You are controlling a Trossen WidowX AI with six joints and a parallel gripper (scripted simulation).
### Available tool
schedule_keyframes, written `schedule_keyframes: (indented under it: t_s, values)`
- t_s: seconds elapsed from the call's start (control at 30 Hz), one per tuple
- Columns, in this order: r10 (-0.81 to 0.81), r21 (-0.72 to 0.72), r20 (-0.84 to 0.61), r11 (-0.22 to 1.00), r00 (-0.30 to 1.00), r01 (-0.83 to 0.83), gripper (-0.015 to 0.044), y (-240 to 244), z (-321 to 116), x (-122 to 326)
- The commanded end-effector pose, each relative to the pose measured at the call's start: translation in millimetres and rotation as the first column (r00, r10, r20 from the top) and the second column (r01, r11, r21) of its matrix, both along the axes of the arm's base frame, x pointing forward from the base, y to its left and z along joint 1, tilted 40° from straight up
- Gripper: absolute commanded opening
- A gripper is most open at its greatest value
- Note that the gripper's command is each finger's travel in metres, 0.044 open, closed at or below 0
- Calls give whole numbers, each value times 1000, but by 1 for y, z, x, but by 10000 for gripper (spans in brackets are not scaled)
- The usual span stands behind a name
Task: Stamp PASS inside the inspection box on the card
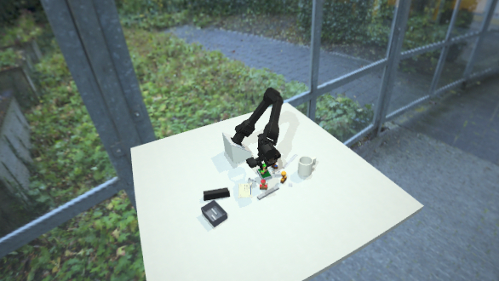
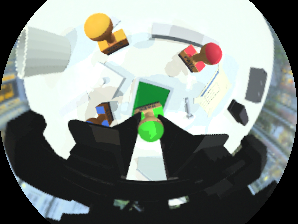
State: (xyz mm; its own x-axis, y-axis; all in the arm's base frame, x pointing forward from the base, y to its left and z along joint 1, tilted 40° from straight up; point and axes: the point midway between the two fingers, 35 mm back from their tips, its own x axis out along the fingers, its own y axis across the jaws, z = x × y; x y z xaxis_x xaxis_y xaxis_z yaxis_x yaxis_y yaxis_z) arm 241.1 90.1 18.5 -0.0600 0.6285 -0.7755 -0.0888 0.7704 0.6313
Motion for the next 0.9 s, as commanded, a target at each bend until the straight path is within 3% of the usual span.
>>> schedule_keyframes:
  t_s: [0.0,0.87]
  values:
    - [0,6,0,1000,1000,0,0,1,0,0]
    - [0,5,1,1000,1000,0,0,-6,8,1]
